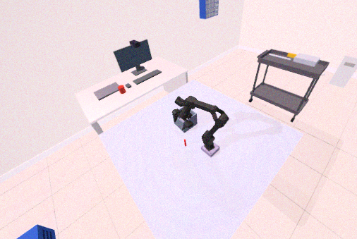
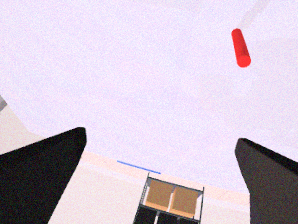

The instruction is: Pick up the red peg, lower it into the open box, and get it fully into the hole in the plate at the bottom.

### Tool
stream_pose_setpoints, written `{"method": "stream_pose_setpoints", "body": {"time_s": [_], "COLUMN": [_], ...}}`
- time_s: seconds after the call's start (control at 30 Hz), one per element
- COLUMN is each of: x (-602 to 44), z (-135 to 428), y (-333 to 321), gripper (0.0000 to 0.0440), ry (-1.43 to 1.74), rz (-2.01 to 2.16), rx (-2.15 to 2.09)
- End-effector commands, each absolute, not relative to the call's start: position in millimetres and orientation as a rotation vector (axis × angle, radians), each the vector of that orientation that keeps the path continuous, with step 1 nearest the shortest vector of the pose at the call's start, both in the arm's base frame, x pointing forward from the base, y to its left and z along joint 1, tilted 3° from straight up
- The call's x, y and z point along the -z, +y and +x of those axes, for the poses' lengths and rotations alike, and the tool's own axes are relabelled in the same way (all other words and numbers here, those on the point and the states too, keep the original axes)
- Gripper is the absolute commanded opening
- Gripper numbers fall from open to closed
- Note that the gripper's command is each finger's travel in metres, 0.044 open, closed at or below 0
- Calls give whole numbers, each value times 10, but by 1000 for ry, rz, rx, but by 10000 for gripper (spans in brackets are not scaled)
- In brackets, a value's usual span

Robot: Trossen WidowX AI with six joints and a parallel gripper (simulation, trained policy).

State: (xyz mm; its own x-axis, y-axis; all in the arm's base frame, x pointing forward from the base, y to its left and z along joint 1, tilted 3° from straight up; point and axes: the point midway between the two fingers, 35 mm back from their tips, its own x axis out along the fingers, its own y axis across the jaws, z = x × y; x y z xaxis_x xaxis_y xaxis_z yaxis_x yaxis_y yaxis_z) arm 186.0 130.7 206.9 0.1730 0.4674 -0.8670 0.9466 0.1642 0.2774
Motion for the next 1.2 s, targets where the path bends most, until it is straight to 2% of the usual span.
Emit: {"method": "stream_pose_setpoints", "body": {"time_s": [0.0, 0.5, 1.17], "x": [-1908, -1411, -765], "z": [1740, 1401, 1259], "y": [1334, 1373, 1330], "gripper": [439, 440, 439], "ry": [1495, 1594, 1636], "rz": [1408, 1182, 1052], "rx": [690, 881, 965]}}
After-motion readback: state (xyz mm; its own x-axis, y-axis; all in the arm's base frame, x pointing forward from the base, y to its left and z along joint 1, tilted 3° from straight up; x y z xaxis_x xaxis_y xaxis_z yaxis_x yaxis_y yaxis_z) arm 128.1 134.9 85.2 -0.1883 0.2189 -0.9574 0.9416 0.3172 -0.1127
